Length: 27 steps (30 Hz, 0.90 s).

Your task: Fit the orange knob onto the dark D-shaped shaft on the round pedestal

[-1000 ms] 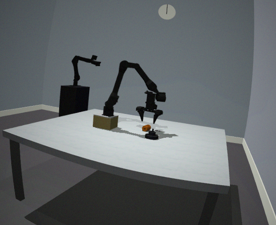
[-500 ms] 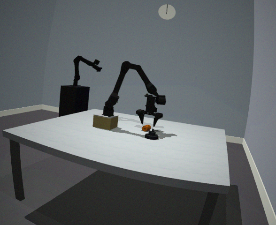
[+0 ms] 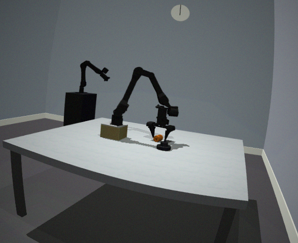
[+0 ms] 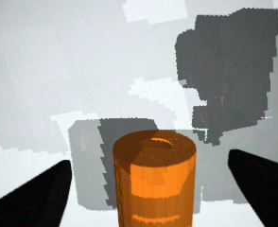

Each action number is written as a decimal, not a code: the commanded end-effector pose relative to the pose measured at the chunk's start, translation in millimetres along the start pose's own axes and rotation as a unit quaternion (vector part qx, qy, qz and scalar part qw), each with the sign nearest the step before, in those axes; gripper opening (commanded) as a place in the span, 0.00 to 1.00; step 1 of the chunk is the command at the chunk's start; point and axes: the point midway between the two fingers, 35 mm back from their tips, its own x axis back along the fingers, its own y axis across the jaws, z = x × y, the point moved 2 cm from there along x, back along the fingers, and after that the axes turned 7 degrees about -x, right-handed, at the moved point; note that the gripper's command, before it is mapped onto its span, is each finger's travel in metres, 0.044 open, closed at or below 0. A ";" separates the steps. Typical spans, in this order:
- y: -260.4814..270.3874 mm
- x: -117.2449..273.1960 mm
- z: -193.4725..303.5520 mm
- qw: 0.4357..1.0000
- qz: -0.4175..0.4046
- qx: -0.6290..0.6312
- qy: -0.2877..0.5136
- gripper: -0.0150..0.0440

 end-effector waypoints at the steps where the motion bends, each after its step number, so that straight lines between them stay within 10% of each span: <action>1: -0.1 -2.9 1.3 1.000 0.002 0.003 0.003 0.87; 6: -0.1 -2.9 1.3 1.000 0.002 0.003 0.003 0.66; 27: -0.1 -2.9 1.3 1.000 0.002 0.003 0.003 0.56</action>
